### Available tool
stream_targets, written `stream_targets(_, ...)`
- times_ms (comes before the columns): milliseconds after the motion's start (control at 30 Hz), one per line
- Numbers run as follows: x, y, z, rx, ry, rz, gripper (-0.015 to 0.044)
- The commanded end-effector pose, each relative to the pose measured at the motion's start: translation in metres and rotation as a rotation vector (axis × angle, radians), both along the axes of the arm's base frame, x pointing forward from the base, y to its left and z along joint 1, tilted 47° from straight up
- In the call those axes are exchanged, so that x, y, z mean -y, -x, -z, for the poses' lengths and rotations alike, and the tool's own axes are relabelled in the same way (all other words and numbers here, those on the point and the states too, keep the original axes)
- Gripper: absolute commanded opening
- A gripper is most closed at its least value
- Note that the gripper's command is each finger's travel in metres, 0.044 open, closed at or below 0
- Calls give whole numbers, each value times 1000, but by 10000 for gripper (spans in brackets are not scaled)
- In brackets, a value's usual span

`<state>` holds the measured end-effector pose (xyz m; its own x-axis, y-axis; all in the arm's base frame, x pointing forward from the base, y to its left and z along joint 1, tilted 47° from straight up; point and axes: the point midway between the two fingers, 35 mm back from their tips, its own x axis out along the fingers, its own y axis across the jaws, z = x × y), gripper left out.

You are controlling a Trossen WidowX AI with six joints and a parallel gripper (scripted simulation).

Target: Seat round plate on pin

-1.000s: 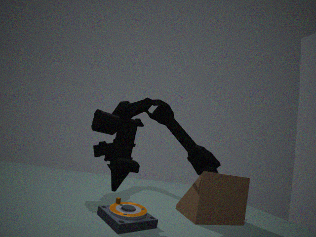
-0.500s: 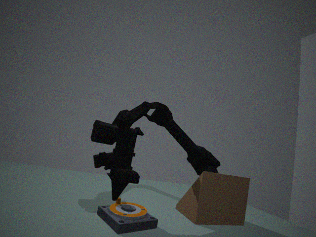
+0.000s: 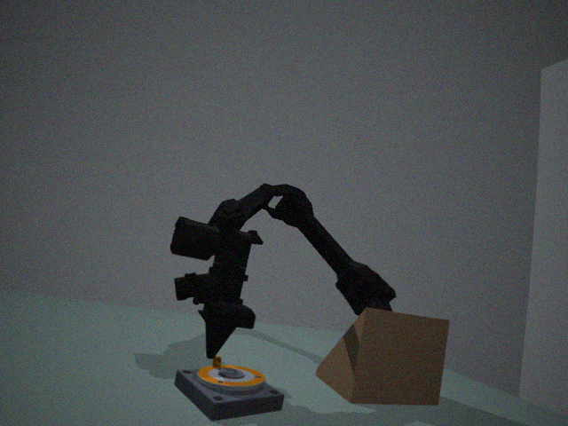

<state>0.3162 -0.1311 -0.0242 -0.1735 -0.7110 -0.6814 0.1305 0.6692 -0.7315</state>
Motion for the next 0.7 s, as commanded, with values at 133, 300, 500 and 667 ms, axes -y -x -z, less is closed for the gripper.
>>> stream_targets(133,1,10,1,-16,-1,1,0)
stream_targets(300,1,13,0,-16,-1,1,0)
stream_targets(500,1,17,0,-16,-1,1,0)
stream_targets(667,0,20,-1,-16,-1,1,0)
